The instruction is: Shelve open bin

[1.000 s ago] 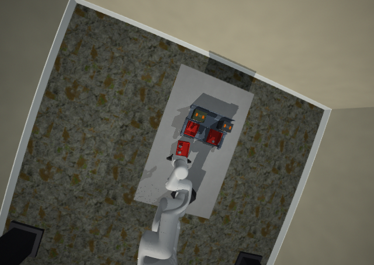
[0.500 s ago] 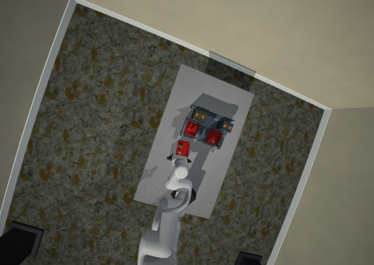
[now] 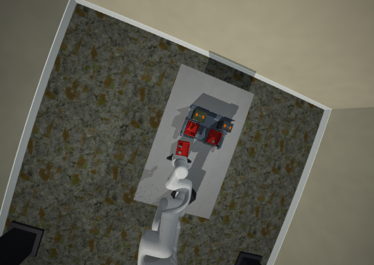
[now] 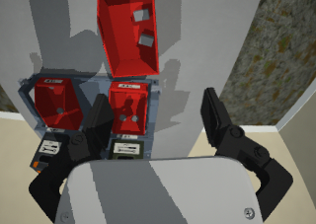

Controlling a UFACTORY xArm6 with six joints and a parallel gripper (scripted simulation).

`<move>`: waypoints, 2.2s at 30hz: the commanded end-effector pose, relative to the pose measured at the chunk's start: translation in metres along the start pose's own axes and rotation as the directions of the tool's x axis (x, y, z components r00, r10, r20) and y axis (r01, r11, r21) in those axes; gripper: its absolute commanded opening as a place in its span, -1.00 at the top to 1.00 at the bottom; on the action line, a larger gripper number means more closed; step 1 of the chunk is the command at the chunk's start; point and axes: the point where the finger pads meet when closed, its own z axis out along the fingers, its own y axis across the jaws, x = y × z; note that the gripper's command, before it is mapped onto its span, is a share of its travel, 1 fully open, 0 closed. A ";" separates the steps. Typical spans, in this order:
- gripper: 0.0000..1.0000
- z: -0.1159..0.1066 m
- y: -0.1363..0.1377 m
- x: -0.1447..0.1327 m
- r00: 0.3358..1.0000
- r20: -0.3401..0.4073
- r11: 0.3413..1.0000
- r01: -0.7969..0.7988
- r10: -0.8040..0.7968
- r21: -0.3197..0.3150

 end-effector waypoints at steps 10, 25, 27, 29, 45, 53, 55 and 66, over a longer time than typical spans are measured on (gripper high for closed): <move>-1.00 0.054 0.000 -0.001 1.000 0.003 1.000 0.001 -0.001 0.000; -1.00 0.098 0.001 -0.001 1.000 0.003 1.000 0.001 -0.001 0.000; -1.00 0.098 0.001 -0.001 1.000 0.003 1.000 0.001 -0.001 0.000; -1.00 0.098 0.001 -0.001 1.000 0.003 1.000 0.001 -0.001 0.000; -1.00 0.088 0.001 -0.001 1.000 0.003 1.000 0.000 0.000 0.000; -1.00 0.086 0.001 -0.001 1.000 0.003 1.000 0.000 0.000 0.000; -1.00 0.084 0.001 -0.001 1.000 0.003 1.000 0.000 0.000 0.000; -1.00 0.083 0.001 -0.001 1.000 0.003 1.000 0.000 0.000 0.000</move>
